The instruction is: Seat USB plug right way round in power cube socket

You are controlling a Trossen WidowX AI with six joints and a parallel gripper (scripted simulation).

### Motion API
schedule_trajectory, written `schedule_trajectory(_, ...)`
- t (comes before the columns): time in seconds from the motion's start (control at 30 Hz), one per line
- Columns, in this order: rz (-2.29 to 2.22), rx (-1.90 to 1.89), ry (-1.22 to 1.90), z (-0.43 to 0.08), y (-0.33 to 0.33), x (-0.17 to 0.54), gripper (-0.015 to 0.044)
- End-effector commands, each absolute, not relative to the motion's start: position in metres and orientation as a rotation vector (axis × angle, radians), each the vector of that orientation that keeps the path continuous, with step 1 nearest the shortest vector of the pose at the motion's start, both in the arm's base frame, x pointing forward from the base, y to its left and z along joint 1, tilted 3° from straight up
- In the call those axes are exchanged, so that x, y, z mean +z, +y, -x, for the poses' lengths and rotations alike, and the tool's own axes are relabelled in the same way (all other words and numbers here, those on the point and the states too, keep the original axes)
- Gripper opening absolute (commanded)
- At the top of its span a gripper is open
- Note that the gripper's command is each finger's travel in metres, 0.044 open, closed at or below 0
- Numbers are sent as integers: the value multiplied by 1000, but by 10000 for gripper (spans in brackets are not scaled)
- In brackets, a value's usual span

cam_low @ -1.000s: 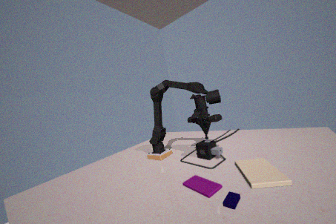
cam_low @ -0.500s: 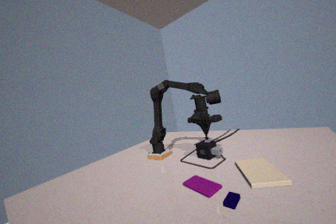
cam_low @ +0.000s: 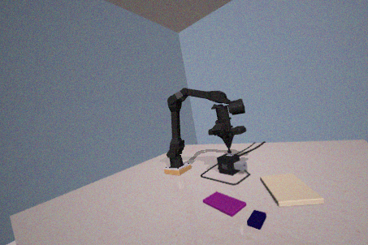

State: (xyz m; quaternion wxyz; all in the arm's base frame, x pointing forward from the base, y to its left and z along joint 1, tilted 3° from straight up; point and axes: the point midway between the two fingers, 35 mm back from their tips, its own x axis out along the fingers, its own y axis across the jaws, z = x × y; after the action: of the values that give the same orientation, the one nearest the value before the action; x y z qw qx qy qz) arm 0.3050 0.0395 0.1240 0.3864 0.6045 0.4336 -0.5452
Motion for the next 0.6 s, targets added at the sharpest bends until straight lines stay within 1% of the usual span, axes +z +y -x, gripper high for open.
schedule_trajectory(0.0,-1545,-1387,1106,-306,40,123,0)
schedule_trajectory(0.57,-1545,-1387,1106,-306,40,121,0)
